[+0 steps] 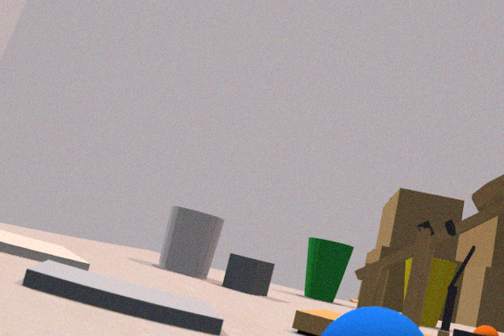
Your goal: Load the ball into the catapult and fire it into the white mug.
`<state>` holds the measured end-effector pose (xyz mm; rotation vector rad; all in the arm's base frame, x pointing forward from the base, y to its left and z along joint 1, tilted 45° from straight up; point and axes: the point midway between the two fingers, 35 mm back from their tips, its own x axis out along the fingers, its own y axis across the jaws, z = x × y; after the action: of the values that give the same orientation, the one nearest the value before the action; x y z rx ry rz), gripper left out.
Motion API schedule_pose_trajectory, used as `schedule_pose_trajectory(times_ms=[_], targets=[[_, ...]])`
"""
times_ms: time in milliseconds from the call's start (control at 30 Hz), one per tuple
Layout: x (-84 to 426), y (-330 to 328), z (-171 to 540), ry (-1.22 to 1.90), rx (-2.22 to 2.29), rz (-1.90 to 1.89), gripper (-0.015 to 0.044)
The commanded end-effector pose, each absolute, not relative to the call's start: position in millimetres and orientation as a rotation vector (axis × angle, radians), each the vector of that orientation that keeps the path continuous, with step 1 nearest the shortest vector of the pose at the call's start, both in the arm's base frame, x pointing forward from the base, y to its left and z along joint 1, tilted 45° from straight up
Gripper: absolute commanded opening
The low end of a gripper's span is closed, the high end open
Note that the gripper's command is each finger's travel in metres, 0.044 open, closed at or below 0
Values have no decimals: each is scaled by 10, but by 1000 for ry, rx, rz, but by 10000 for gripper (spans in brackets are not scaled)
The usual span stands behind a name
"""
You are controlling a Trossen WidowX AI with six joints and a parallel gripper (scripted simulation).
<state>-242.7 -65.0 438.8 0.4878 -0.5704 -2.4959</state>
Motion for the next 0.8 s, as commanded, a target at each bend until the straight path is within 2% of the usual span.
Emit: schedule_pose_trajectory(times_ms=[0, 33, 767], targets=[[-2430, -644, 4386, -572, 488, -2498, 426], [-2440, -626, 4380, -575, 490, -2505, 440], [-2702, 221, 4114, -747, 562, -2765, 440]])
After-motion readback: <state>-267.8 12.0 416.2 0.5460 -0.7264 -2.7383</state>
